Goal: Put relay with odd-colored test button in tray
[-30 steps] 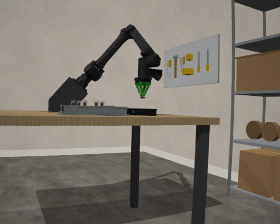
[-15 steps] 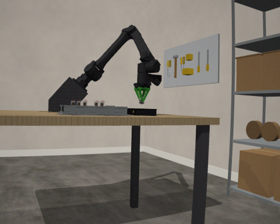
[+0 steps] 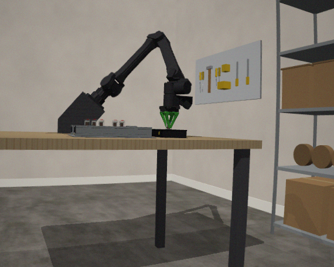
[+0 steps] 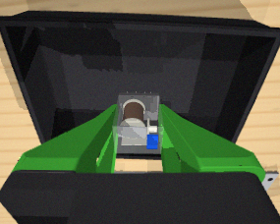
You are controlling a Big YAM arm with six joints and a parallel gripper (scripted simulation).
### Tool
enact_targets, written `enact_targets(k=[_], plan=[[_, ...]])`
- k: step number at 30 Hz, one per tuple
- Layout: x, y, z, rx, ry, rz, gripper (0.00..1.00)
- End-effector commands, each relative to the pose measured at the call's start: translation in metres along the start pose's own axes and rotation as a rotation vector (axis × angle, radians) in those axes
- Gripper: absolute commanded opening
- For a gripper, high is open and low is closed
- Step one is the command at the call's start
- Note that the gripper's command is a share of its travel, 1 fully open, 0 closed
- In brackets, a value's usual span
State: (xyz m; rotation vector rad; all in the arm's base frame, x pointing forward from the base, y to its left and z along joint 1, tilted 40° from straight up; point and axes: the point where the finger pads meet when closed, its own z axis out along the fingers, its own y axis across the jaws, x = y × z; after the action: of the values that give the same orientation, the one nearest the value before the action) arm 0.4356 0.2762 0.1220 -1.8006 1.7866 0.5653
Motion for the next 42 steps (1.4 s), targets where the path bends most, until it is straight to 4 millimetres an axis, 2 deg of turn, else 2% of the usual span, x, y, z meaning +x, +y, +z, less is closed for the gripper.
enact_targets(k=[1,11,23,42], plan=[[-0.003,-0.006,0.001,0.023,-0.01,0.004,0.0],[-0.003,-0.002,0.017,0.01,-0.006,0.005,0.0],[-0.004,-0.012,0.003,0.048,-0.017,0.006,0.0],[-0.005,-0.012,0.001,0.051,-0.019,0.001,0.0]])
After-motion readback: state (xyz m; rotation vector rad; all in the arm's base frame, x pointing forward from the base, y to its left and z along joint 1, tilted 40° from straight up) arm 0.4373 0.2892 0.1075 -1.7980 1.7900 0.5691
